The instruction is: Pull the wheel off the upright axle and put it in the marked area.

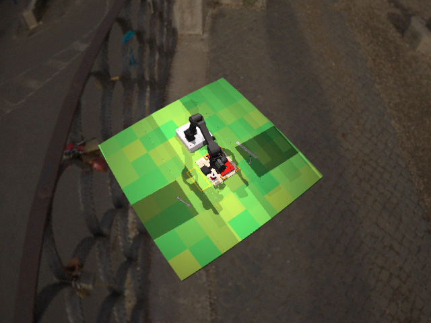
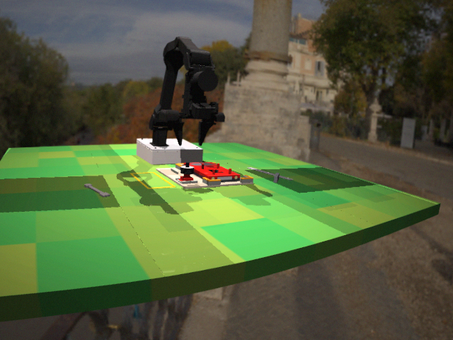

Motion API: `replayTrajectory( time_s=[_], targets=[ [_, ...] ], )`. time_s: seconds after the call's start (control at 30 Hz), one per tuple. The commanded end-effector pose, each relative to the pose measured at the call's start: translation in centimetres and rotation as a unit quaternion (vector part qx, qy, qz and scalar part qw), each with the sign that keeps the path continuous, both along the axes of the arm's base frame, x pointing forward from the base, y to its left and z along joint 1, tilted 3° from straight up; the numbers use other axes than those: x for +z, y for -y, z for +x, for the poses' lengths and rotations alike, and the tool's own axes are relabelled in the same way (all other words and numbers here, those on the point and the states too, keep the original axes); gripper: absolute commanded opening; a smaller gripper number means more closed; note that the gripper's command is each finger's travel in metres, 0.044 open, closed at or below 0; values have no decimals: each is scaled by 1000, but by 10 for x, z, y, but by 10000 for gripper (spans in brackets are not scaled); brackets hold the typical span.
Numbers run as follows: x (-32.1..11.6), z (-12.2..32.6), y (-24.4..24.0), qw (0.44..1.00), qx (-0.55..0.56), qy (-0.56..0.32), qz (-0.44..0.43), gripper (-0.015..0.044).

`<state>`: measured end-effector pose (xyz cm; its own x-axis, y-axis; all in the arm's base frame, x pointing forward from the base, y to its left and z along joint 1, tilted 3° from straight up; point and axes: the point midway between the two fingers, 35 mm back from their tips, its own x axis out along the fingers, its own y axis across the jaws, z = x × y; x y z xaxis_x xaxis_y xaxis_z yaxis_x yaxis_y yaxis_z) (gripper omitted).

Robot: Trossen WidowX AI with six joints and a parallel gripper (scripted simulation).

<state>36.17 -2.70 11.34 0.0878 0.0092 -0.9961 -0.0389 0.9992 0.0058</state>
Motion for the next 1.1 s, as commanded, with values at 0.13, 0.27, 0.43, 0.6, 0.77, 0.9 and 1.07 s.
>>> replayTrajectory(
  time_s=[0.13,0.27,0.43,0.6,0.77,0.9,1.07],
  targets=[
    [-21,0,2,1000,-3,-2,3,300],
    [-54,3,1,1000,-3,-2,3,300],
    [-76,2,3,1000,-3,-3,3,300],
    [-72,1,2,1000,-3,-7,1,195],
    [-72,1,2,1000,-3,-7,1,162],
    [-72,1,2,1000,-3,-7,1,115],
    [-71,1,3,1000,-3,-7,1,0]
  ],
)
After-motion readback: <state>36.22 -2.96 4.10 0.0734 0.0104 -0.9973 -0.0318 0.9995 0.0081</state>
